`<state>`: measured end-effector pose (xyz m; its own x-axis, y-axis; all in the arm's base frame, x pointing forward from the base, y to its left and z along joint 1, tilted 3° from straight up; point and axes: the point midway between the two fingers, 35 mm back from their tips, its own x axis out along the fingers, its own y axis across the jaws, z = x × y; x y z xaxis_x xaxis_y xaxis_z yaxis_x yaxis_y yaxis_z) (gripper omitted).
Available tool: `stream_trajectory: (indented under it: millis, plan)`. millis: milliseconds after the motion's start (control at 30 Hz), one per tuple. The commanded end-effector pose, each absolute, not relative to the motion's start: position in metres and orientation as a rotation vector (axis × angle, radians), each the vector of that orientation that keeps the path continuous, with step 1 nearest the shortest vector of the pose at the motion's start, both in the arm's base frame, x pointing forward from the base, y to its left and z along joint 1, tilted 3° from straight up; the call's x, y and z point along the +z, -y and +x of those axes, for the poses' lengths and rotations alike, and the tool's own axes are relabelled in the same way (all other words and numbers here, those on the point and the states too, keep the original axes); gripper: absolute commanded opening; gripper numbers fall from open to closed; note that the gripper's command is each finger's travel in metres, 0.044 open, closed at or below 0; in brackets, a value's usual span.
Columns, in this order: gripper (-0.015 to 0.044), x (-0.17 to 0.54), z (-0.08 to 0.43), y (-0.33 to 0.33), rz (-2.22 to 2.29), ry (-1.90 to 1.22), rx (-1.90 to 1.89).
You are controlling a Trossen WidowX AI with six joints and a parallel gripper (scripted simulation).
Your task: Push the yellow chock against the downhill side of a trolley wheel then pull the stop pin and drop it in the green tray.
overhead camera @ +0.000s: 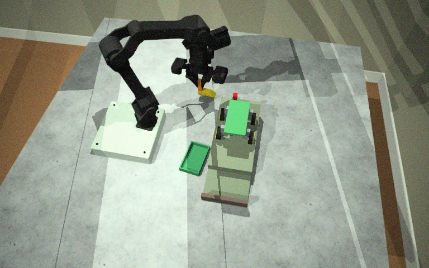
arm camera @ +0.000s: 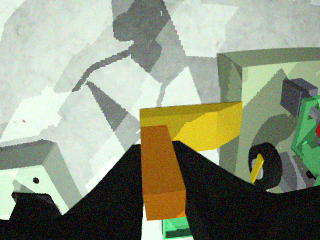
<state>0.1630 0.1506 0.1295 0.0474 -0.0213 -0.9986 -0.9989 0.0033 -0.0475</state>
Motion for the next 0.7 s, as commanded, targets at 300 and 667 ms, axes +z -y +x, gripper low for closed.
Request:
stream_trajectory:
  millis: [300,667]
  plan:
    - [0.0000,0.161,0.161,-0.152,-1.237,-1.193,1.159]
    - [0.0000,0.161,0.161,-0.152,-1.019,-1.308,0.949]
